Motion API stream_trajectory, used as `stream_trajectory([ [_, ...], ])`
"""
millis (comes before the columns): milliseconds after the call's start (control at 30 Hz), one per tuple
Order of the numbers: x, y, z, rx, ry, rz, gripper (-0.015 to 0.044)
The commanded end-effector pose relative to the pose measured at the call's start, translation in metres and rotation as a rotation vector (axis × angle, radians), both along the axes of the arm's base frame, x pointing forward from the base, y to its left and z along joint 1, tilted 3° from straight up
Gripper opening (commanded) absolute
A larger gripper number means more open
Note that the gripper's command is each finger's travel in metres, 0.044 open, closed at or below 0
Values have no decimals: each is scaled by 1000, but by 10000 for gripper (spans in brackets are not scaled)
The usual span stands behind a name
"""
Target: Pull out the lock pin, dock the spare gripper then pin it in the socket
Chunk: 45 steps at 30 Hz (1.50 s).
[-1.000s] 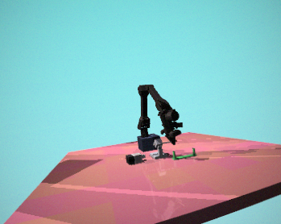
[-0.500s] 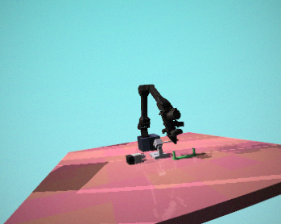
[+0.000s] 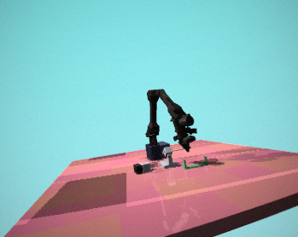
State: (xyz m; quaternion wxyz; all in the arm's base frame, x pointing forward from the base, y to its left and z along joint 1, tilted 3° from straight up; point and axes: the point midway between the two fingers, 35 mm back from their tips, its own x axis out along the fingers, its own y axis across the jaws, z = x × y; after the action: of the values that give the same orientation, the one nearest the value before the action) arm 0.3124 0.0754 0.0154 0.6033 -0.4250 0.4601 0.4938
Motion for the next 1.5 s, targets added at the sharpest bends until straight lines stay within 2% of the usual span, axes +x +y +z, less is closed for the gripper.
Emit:
stream_trajectory([
  [0,1,3,0,-5,0,-1,0],
  [1467,6,40,6,-12,8,0,0],
])
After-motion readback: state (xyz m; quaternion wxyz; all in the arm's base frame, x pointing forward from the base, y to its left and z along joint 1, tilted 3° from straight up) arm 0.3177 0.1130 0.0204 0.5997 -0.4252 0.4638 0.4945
